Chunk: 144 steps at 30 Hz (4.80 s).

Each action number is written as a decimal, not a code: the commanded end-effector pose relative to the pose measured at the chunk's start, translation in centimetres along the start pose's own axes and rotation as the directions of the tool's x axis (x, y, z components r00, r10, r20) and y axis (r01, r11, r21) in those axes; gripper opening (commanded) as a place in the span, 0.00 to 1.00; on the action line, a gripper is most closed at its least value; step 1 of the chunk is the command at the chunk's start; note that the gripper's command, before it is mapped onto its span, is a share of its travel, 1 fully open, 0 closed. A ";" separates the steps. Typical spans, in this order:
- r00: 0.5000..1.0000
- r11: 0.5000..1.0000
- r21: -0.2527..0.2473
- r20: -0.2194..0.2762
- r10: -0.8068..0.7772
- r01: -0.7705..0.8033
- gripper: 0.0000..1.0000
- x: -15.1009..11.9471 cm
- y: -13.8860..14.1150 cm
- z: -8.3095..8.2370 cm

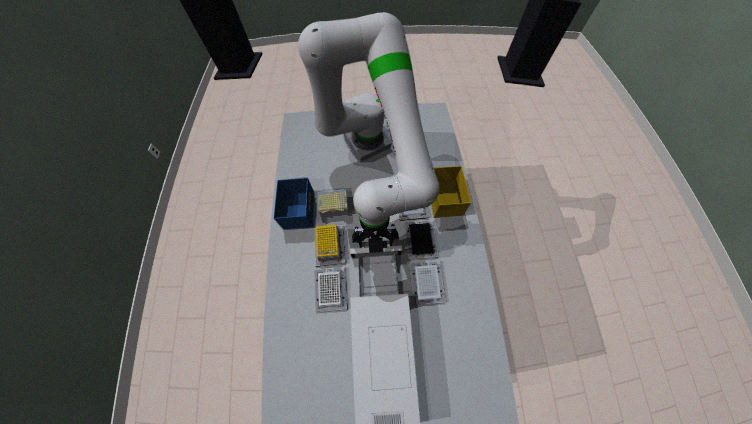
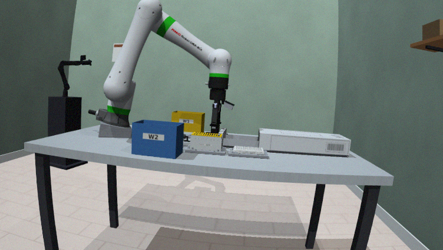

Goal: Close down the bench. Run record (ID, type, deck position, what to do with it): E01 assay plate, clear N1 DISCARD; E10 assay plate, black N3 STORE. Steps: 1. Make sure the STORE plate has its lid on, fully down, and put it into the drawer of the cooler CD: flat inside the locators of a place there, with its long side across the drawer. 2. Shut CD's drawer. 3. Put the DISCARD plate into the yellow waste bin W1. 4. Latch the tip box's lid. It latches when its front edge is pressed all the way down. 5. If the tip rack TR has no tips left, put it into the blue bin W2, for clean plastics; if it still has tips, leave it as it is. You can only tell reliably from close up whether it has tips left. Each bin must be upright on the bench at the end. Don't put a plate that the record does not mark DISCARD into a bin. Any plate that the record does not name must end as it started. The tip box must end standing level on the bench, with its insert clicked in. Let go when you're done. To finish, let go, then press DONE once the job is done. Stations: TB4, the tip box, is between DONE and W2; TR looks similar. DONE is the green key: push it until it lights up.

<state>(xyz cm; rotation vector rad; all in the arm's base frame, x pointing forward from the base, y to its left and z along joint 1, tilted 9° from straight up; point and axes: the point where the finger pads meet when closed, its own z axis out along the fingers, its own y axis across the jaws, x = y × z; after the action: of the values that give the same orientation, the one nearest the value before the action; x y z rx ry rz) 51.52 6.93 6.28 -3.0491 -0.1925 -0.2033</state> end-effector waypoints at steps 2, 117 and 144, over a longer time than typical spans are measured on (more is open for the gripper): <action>1.000 1.000 0.000 -0.001 0.000 0.000 0.78 -0.4 0.0 -0.1; 1.000 1.000 0.000 -0.002 0.000 0.000 0.88 -0.6 0.0 -7.0; 1.000 1.000 0.000 -0.002 0.000 0.000 0.88 -0.6 0.0 -10.3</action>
<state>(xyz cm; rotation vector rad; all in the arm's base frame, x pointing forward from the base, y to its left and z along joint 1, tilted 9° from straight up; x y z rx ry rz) 49.62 5.98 16.04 -3.0491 -0.1924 -0.2031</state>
